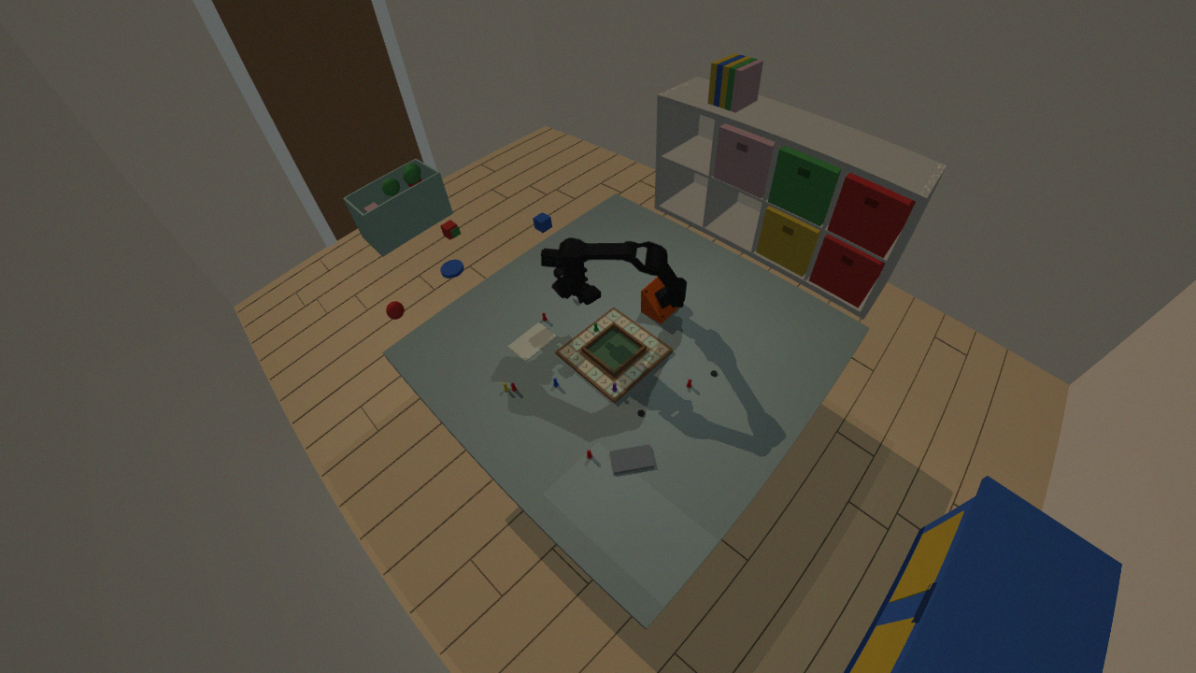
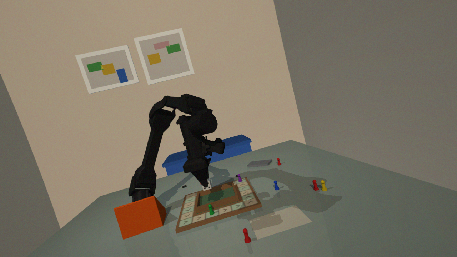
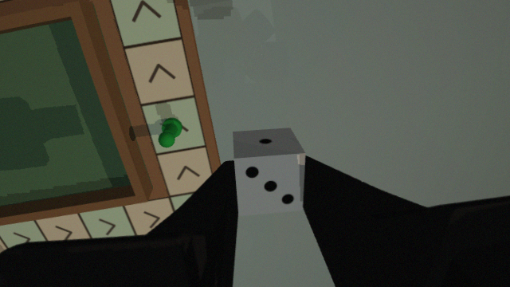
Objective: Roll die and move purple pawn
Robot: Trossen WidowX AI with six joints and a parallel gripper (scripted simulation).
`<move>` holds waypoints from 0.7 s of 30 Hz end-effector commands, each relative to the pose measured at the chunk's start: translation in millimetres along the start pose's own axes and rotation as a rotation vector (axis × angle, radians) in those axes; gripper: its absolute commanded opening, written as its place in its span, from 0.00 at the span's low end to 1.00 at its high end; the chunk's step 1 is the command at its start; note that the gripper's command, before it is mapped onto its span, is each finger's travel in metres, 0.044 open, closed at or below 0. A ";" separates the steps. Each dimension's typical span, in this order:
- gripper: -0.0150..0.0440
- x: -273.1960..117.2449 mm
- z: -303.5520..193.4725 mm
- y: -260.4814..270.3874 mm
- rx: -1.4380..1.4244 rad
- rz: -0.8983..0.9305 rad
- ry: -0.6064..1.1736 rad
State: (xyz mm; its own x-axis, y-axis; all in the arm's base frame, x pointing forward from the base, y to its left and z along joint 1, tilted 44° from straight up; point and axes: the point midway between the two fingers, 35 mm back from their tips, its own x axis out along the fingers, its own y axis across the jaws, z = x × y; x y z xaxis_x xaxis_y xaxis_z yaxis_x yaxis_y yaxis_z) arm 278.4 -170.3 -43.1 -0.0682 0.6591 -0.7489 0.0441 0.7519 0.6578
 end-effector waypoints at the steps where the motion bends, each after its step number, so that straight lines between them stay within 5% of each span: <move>1: 0.25 3.7 3.0 14.5 0.112 0.006 -0.001; 21: 0.25 13.6 9.3 84.4 0.676 0.011 0.001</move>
State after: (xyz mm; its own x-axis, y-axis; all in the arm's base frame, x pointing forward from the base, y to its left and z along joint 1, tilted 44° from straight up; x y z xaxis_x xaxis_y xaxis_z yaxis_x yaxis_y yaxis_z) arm 290.6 -108.4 -3.2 -0.0654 0.6612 -0.7474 0.5942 0.6275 0.5031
